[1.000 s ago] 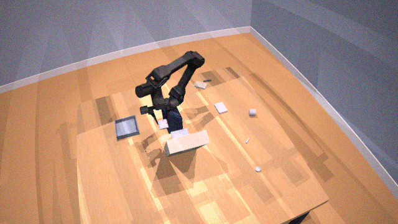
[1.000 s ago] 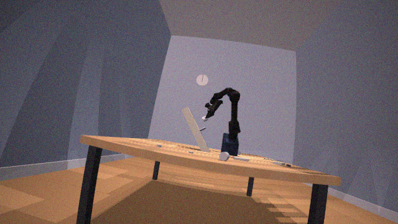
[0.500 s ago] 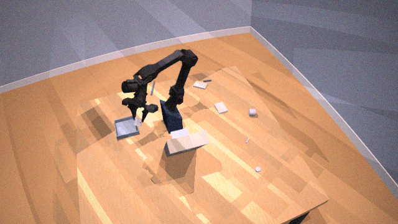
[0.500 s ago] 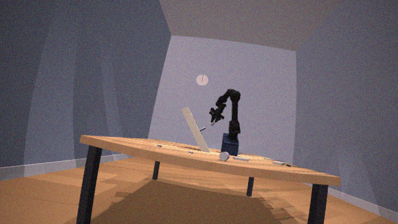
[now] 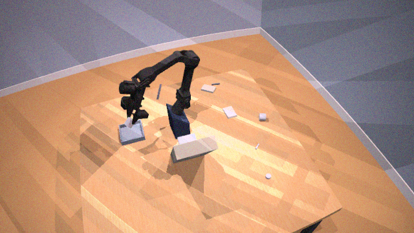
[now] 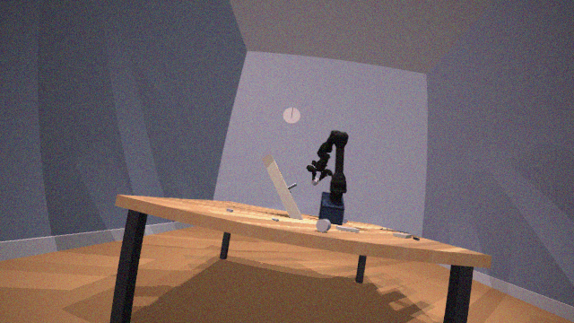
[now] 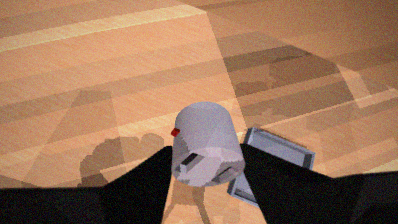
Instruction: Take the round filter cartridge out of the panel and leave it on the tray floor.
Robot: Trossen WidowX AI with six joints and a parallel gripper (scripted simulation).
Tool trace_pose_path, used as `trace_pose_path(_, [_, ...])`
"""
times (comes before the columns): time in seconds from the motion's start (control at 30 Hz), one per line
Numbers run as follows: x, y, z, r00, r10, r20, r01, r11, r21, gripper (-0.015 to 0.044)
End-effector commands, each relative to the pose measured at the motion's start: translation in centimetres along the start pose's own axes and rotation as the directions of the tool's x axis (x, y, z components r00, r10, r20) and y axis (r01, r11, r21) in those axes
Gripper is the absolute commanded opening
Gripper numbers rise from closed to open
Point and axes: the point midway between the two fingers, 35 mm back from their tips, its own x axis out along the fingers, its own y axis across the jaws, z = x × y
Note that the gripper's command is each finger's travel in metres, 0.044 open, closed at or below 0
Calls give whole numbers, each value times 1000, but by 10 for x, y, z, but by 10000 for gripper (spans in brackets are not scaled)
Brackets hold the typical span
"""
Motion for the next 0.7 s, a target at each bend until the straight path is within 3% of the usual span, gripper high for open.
trace_pose_path(0.0, [11, -21, -4, 999, -35, 0, 34, 998, 58, 0])
trace_pose_path(0.67, [92, -149, -98, 958, -278, -75, 280, 840, 464, 0])
